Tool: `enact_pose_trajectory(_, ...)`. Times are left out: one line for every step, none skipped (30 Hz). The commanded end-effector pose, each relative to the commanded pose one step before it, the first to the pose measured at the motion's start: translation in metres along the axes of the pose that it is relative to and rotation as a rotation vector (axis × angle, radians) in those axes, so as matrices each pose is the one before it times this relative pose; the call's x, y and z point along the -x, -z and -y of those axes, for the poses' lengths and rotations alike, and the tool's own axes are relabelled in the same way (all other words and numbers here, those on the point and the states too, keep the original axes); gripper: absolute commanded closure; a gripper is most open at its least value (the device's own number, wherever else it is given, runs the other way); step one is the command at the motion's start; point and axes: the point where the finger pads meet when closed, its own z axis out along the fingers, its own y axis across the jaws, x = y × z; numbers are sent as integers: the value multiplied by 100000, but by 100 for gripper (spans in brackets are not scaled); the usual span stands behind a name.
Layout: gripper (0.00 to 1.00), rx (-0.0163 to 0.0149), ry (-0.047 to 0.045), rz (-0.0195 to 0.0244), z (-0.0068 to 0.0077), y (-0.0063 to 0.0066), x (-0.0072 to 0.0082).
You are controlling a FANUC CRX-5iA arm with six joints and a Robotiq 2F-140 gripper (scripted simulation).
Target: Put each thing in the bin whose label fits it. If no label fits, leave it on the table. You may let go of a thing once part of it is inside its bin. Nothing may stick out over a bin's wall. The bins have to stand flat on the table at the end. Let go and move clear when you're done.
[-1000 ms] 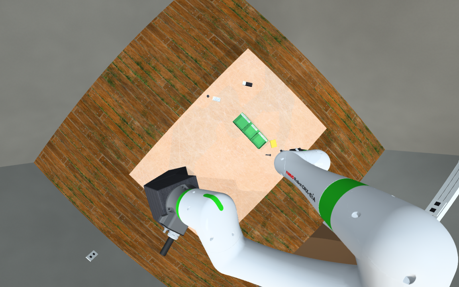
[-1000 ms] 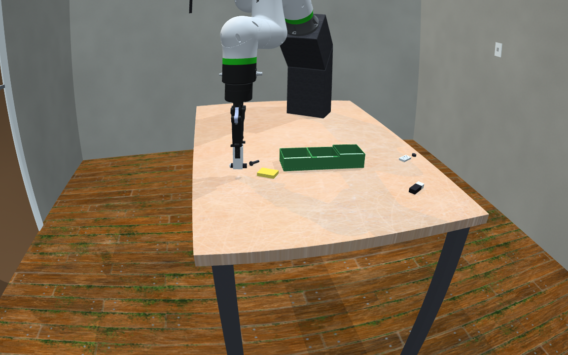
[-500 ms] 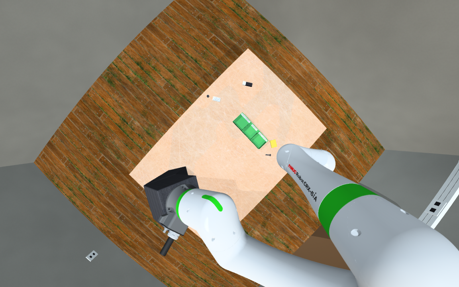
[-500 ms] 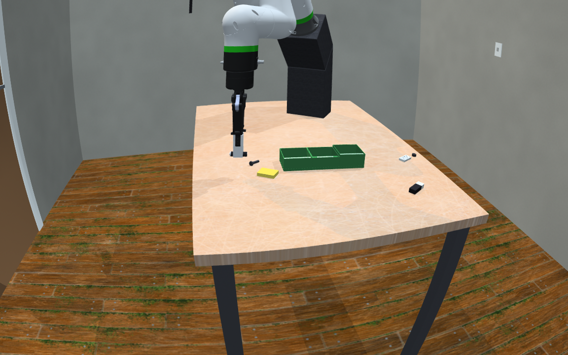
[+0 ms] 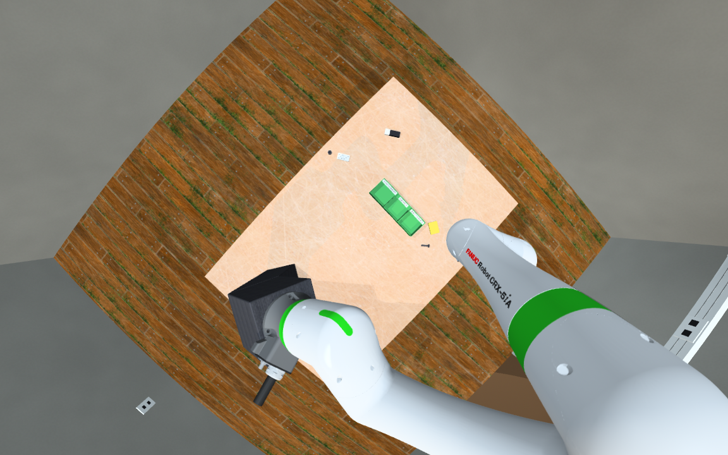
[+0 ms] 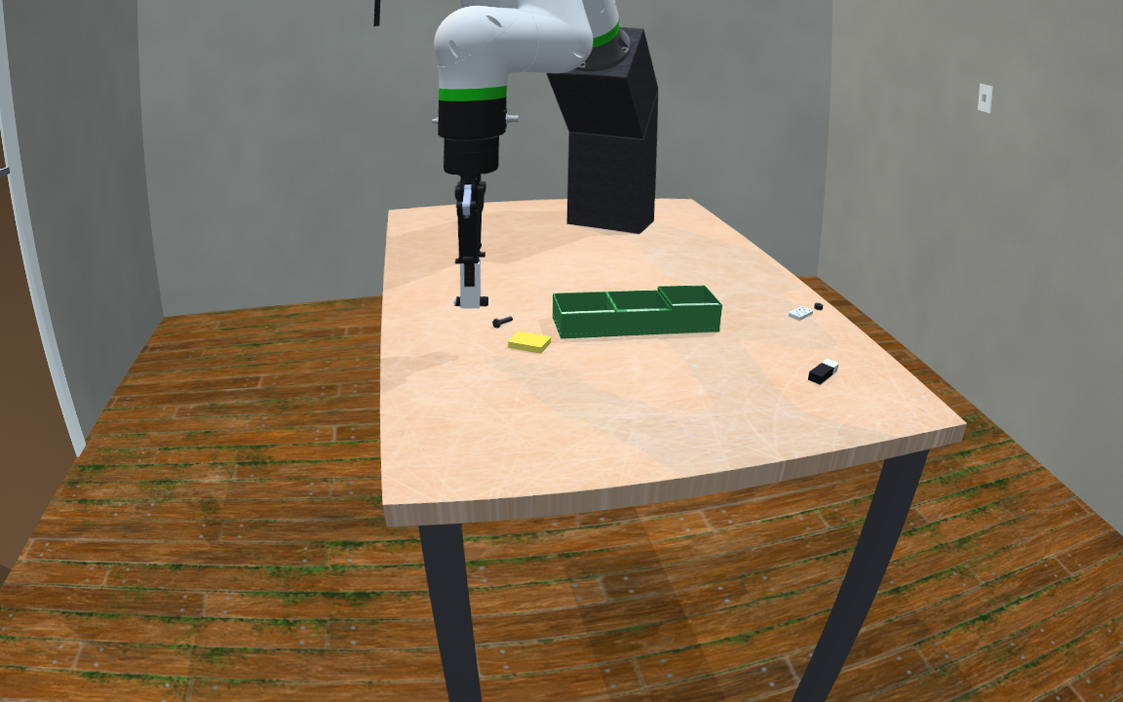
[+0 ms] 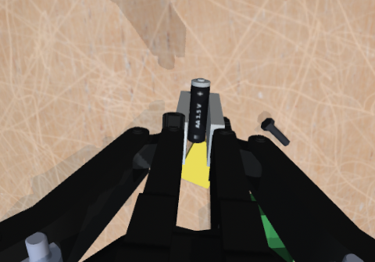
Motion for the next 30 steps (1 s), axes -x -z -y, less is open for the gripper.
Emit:
enact_pose_trajectory(85,87,26,85,1,234,-12)
enact_pose_trajectory(85,0,0,0,-286,0,528)
enact_pose_trajectory(85,0,0,0,-286,0,528)
enact_pose_trajectory(85,0,0,0,-286,0,528)
enact_pose_trajectory(85,0,0,0,-286,0,528)
enact_pose_trajectory(85,0,0,0,-286,0,528)
enact_pose_trajectory(85,0,0,0,-286,0,528)
enact_pose_trajectory(85,0,0,0,-286,0,528)
enact_pose_trajectory(85,0,0,0,-286,0,528)
enact_pose_trajectory(85,0,0,0,-286,0,528)
enact_pose_trajectory(85,0,0,0,-286,0,528)
enact_pose_trajectory(85,0,0,0,-286,0,528)
enact_pose_trajectory(85,0,0,0,-286,0,528)
enact_pose_trajectory(85,0,0,0,0,0,0)
enact_pose_trajectory(85,0,0,0,0,0,0)
enact_pose_trajectory(85,0,0,0,-286,0,528)
enact_pose_trajectory(85,0,0,0,-286,0,528)
enact_pose_trajectory(85,0,0,0,-286,0,528)
enact_pose_trajectory(85,0,0,0,-286,0,528)
enact_pose_trajectory(85,0,0,0,-286,0,528)
enact_pose_trajectory(85,0,0,0,-151,0,278)
enact_pose_trajectory(85,0,0,0,0,0,0)
enact_pose_trajectory(85,0,5000,0,-286,0,528)
enact_pose_trajectory(85,0,5000,0,-259,0,541)
enact_pose_trajectory(85,0,3731,0,-232,0,553)
enact_pose_trajectory(85,0,0,0,-211,0,562)
enact_pose_trajectory(85,0,0,0,-211,0,562)
enact_pose_trajectory(85,0,0,0,-211,0,562)
enact_pose_trajectory(85,0,0,0,-211,0,562)
enact_pose_trajectory(85,0,0,0,-211,0,562)
